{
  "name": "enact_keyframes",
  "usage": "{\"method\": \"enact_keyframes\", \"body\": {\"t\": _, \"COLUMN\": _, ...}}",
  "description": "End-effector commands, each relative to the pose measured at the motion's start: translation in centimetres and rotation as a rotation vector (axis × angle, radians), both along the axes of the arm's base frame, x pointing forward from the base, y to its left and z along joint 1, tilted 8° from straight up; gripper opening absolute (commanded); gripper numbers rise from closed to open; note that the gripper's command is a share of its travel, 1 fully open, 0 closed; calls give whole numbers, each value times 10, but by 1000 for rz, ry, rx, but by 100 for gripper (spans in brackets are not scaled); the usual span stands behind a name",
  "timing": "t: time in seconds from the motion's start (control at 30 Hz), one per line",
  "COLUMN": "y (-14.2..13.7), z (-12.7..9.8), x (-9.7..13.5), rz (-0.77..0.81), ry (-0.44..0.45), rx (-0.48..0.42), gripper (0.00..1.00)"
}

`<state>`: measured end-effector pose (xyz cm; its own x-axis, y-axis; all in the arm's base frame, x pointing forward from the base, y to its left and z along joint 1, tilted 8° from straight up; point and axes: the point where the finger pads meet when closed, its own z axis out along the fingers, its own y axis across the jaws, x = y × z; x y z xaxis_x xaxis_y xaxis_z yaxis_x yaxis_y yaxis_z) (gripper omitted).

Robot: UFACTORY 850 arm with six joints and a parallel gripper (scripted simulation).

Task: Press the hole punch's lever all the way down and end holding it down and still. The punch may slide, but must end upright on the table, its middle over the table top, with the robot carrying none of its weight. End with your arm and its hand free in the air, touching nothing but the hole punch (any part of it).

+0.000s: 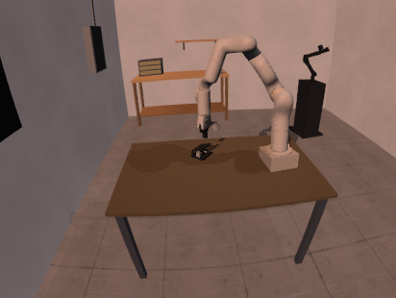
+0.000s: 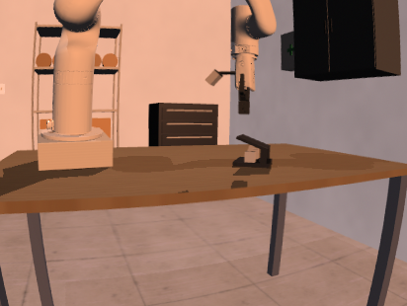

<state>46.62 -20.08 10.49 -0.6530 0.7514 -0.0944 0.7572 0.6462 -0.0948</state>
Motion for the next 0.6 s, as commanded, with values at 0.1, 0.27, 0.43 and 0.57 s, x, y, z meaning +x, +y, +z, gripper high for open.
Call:
{"method": "enact_keyframes", "body": {"t": 0.1, "y": 0, "z": 1, "x": 1, "rz": 0, "ry": -2, "rx": -1, "gripper": 0}}
{"method": "enact_keyframes", "body": {"t": 0.27, "y": -1, "z": -1, "x": 1, "rz": 0, "ry": -1, "rx": 0, "gripper": 0}}
{"method": "enact_keyframes", "body": {"t": 0.43, "y": -1, "z": -6, "x": 1, "rz": 0, "ry": -1, "rx": 0, "gripper": 0}}
{"method": "enact_keyframes", "body": {"t": 0.57, "y": -2, "z": -8, "x": 1, "rz": 0, "ry": -1, "rx": 0, "gripper": 0}}
